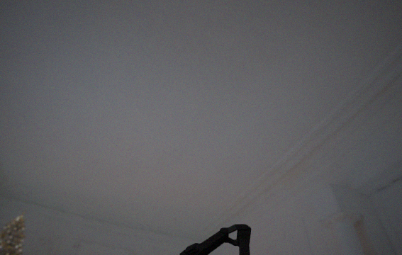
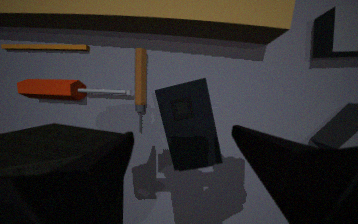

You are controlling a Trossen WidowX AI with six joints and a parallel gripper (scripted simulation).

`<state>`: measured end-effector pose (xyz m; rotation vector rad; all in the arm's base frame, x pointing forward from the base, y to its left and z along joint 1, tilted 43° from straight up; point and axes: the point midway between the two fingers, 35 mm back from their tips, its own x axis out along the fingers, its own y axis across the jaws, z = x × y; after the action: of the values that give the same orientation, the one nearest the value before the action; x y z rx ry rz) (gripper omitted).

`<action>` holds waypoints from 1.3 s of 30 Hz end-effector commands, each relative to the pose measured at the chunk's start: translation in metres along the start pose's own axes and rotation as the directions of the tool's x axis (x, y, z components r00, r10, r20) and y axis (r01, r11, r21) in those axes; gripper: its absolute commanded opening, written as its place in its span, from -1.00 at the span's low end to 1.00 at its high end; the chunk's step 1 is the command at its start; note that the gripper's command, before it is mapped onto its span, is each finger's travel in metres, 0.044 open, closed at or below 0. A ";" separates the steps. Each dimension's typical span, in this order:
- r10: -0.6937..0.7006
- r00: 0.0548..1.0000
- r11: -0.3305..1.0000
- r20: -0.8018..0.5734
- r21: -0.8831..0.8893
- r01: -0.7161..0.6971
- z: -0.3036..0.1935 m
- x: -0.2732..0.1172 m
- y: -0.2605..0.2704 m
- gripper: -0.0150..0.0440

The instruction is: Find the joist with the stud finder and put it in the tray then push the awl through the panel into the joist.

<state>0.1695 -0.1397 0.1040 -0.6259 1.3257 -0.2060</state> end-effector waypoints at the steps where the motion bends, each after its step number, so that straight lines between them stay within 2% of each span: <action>1: -0.127 0.991 0.966 0.046 -0.223 0.134 -0.003 0.005 0.002 1.00; 14: -0.126 0.991 0.966 0.046 -0.223 0.133 -0.003 0.006 0.002 1.00; 39: -0.126 0.991 0.966 0.044 -0.222 0.132 -0.011 0.044 -0.005 1.00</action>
<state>0.1723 -0.1655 0.0760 -0.9044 1.2828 -0.1633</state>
